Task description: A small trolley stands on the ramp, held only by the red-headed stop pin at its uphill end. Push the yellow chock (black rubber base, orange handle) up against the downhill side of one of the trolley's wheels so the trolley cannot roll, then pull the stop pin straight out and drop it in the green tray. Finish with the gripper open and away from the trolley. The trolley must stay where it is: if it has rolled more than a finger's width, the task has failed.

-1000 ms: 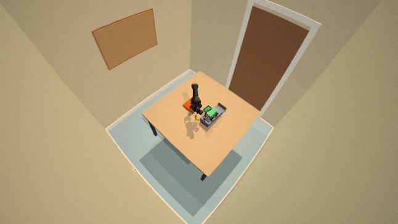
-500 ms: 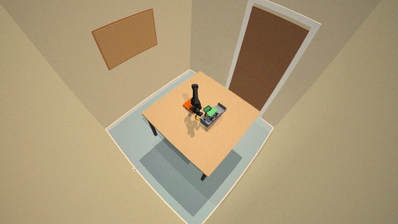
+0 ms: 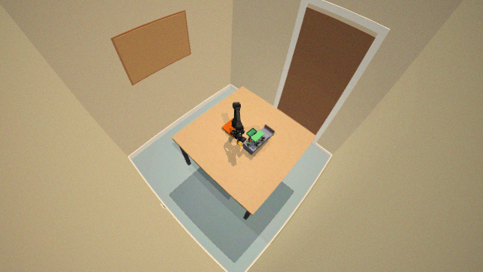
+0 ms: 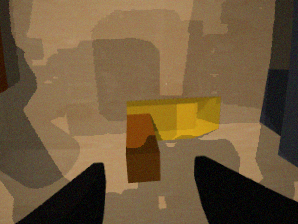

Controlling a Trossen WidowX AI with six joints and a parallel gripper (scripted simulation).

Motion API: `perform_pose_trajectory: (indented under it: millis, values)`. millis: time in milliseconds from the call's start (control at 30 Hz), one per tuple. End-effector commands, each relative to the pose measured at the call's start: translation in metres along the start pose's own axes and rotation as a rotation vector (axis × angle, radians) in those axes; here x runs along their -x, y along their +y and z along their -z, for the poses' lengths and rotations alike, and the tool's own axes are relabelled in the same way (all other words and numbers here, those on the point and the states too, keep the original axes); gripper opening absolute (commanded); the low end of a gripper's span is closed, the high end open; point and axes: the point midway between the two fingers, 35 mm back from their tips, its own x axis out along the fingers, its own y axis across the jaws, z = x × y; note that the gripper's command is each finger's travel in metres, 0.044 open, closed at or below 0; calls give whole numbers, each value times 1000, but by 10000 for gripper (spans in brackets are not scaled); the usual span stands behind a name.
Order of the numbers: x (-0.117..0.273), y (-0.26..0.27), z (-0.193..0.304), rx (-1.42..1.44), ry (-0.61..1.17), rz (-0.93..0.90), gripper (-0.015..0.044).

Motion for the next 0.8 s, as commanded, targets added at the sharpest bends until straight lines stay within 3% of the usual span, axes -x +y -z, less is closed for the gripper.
perform_pose_trajectory:
  millis: [0, 767]
  values:
    - [-8, 2, -1, 1, -3, -11, 190]
    - [-33, 3, -1, 1, -3, -11, 190]
